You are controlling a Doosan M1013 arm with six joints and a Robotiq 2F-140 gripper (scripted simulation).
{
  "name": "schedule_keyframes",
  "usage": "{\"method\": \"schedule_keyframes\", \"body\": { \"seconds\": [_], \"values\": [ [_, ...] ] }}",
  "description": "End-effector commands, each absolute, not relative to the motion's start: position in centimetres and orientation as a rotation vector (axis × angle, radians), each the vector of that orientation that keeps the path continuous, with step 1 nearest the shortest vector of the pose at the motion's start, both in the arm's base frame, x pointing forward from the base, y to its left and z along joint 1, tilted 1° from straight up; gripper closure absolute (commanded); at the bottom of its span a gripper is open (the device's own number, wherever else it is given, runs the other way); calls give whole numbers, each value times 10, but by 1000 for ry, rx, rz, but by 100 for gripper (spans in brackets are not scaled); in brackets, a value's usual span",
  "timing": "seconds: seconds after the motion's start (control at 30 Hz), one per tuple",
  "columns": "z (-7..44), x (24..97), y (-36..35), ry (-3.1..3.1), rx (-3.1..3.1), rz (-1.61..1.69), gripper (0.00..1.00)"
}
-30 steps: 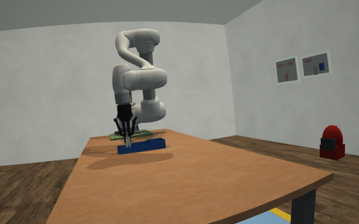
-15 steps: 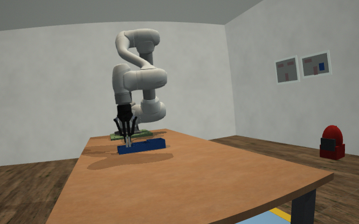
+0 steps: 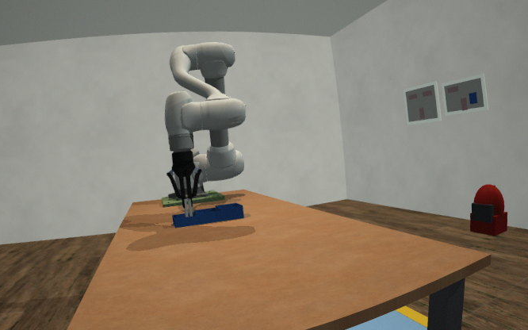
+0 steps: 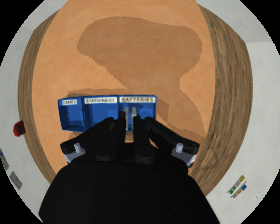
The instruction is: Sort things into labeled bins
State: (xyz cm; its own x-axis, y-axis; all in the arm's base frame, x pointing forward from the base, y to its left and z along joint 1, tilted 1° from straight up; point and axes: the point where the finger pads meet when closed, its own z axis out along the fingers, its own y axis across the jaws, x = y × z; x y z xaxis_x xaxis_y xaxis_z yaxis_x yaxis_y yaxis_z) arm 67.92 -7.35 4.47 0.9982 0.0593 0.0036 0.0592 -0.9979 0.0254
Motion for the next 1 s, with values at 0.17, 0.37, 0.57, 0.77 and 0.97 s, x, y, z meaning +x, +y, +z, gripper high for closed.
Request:
{"method": "schedule_keyframes", "body": {
  "seconds": [0.17,0.37,0.57,0.77,0.97],
  "values": [
    [52,679,-73,92,3115,7,95],
    [60,679,-73,92,3115,7,95],
    [79,679,-73,92,3115,7,95],
    [95,679,-72,92,3115,7,95],
    [95,678,-52,92,3115,7,95]
  ]
}}
